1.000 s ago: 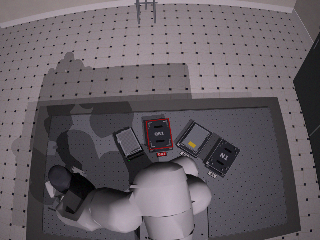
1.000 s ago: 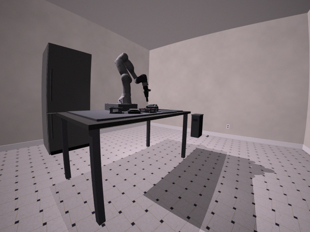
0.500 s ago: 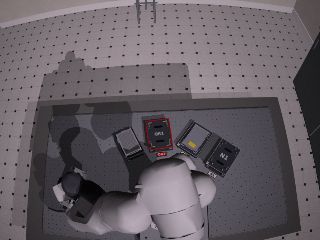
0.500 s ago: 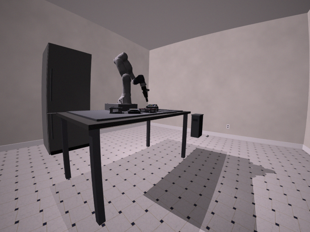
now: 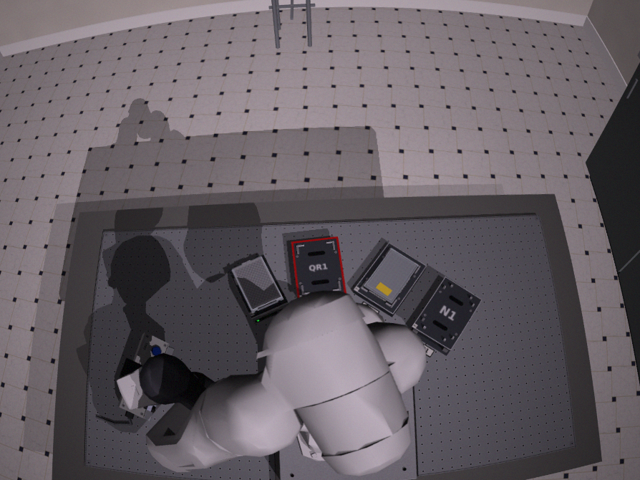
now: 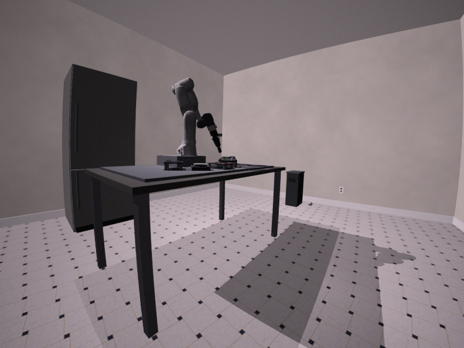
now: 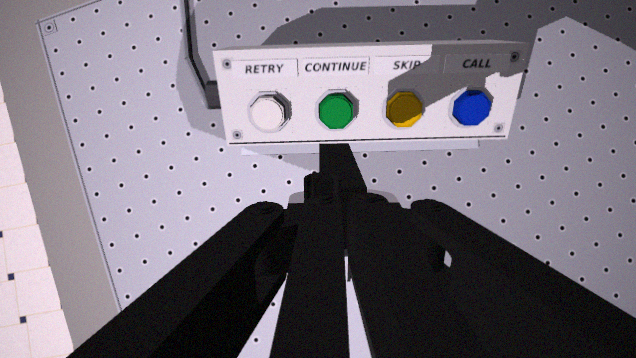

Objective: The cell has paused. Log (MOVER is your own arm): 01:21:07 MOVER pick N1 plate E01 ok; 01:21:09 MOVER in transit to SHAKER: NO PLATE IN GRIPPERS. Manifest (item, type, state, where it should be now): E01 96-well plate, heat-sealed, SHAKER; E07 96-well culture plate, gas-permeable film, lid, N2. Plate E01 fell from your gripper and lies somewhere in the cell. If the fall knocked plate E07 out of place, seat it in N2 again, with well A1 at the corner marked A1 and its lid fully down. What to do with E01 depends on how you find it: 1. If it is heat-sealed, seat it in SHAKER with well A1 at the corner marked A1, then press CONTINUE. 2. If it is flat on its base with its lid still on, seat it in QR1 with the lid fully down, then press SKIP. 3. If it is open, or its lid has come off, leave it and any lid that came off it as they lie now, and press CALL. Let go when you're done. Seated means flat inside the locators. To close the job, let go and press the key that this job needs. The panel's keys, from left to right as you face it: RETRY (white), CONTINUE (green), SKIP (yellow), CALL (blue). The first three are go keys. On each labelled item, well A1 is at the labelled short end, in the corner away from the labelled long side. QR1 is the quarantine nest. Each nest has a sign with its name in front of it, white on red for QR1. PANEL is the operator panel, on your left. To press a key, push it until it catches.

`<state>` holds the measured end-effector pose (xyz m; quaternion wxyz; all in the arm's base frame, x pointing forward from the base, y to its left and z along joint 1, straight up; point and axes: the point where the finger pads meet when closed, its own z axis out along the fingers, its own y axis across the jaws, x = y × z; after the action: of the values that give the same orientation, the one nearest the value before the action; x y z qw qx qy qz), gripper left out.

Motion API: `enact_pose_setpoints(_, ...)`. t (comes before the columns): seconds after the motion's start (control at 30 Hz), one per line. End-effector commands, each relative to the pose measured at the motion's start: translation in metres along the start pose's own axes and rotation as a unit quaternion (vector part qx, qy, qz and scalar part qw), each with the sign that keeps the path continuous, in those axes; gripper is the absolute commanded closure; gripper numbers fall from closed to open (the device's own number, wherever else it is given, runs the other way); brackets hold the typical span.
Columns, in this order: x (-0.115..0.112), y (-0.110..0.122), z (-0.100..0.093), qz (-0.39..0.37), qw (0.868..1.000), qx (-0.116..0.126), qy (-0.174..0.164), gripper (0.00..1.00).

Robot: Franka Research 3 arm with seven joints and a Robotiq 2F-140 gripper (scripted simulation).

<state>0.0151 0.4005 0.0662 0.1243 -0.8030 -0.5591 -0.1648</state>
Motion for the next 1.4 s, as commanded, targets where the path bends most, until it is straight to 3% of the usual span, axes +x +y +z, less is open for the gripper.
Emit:
enact_pose_setpoints(0.0,0.0105,0.0053,-0.0028,-0.011,0.999,0.0,0.032,0.9)
enact_pose_setpoints(0.53,0.0094,0.0053,-0.0032,-0.011,0.999,0.0,0.052,0.9)
enact_pose_setpoints(1.37,0.0099,0.0053,0.0018,-0.011,0.998,0.0,0.054,0.9)
